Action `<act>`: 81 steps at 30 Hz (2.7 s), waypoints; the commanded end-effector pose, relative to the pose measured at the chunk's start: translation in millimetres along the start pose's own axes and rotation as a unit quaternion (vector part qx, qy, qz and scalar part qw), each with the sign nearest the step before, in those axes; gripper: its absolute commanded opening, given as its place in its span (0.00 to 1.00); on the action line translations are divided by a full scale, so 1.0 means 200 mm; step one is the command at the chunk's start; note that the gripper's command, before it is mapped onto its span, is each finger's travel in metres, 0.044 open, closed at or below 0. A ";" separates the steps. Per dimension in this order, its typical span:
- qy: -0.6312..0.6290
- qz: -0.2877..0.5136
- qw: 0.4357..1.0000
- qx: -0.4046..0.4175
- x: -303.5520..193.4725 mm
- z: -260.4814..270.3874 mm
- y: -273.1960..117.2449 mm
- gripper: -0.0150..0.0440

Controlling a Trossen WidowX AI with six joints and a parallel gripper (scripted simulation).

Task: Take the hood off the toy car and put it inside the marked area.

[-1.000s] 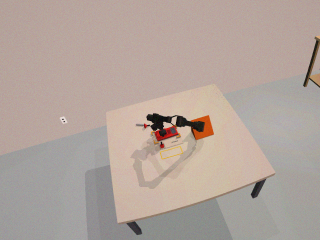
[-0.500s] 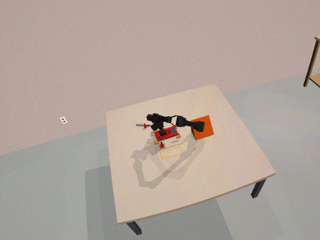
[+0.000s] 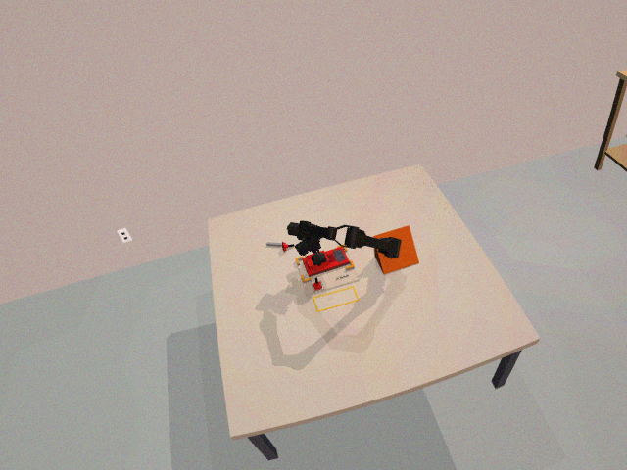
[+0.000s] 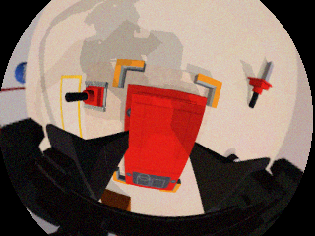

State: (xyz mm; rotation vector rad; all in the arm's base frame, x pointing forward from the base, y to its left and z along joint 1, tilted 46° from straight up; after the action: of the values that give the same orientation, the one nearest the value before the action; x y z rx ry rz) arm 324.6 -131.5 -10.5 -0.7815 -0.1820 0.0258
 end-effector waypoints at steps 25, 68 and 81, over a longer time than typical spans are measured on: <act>-0.003 0.001 1.000 -0.002 0.00 0.00 -0.10 0.25; 0.003 0.002 1.000 -0.010 0.14 0.53 -0.34 0.25; 0.002 0.002 1.000 -0.008 0.14 0.82 -0.34 0.25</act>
State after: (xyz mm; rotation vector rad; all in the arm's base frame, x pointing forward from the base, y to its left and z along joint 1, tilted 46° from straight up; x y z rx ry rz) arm 324.3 -72.0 148.1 -0.8056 -0.1871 0.0279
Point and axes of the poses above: the point midway between the two fingers, 35 mm back from their tips, its own y axis out along the fingers, its own z axis across the jaws, x = y × z, the point moved 8 cm from there along -y, back along the fingers, and after that the axes turned 9 degrees about -y, right-handed, at the moved point
